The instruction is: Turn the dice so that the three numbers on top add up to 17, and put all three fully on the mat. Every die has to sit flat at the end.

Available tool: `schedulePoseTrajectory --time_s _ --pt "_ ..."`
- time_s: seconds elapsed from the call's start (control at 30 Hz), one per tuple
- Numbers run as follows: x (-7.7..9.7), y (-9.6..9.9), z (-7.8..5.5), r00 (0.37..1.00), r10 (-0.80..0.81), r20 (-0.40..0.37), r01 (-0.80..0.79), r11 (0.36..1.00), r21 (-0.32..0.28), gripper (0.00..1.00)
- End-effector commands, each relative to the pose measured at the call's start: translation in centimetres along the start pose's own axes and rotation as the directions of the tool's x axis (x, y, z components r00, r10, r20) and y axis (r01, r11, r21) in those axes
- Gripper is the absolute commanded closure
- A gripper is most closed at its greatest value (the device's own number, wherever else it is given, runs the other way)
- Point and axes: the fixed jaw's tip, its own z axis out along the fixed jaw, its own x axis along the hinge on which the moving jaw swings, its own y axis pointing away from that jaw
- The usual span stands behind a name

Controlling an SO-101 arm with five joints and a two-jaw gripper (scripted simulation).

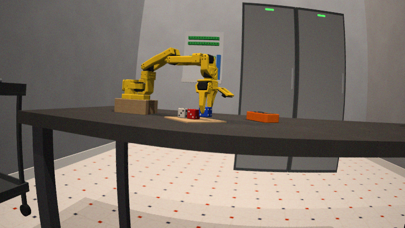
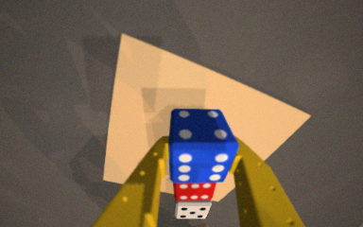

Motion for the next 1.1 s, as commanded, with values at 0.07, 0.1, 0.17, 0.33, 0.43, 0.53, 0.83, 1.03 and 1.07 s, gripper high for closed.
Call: schedulePoseTrajectory --time_s 0.07,0.1,0.17,0.33,0.43,0.53,0.83,1.03,1.07 --pt "0.40 -0.24 0.68 1.000 0.016 -0.026 -0.016 1.000 0.001 1.00" --pt "0.43 -0.24 0.71 0.999 0.016 -0.027 -0.016 1.000 0.001 1.00" --pt "0.50 -0.25 0.83 0.999 0.016 -0.032 -0.016 1.000 0.001 1.00" --pt "0.67 -0.25 1.16 0.999 0.016 -0.043 -0.016 1.000 0.002 1.00" --pt "0.68 -0.25 1.23 0.999 0.016 -0.043 -0.016 1.000 0.002 1.00" --pt "0.68 -0.25 1.23 0.999 0.016 -0.043 -0.016 1.000 0.002 1.00" --pt "0.70 -0.25 1.45 0.999 0.016 -0.044 -0.016 1.000 0.002 1.00" --pt "0.71 -0.25 1.55 0.999 0.016 -0.045 -0.016 1.000 0.002 1.00" --pt "0.71 -0.25 1.55 0.999 0.016 -0.045 -0.016 1.000 0.002 1.00"
